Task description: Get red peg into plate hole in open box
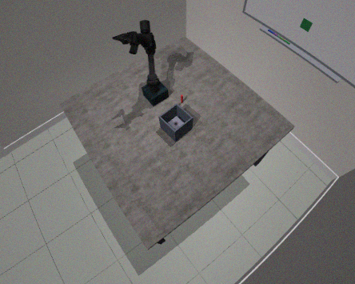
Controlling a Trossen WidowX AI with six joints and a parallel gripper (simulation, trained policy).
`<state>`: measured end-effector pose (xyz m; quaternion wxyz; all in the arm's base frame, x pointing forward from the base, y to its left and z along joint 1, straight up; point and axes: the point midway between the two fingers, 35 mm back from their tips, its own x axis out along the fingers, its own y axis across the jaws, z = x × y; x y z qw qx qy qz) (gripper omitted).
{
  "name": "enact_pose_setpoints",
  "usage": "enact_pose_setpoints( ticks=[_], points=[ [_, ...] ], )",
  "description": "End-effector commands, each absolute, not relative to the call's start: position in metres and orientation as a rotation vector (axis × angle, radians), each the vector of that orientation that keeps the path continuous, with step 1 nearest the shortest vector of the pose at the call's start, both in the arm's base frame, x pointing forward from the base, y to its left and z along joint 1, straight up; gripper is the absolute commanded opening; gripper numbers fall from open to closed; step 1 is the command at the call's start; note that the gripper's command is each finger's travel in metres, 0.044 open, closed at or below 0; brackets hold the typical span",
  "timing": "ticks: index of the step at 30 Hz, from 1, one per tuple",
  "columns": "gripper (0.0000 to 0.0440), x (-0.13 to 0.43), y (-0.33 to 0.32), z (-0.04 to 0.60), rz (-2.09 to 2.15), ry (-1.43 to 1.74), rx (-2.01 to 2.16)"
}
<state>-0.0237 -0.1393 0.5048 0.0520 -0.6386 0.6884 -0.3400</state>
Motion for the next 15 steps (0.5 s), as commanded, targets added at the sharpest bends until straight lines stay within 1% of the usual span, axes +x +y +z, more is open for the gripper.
enact_pose_setpoints(
  ticks=[1,15],
  points=[
    [0.0421,0.003,-0.145,0.507,-0.973,1.973,-2.080],
    [0.0421,0.099,-0.144,0.491,-0.654,1.557,-2.478]
  ],
)
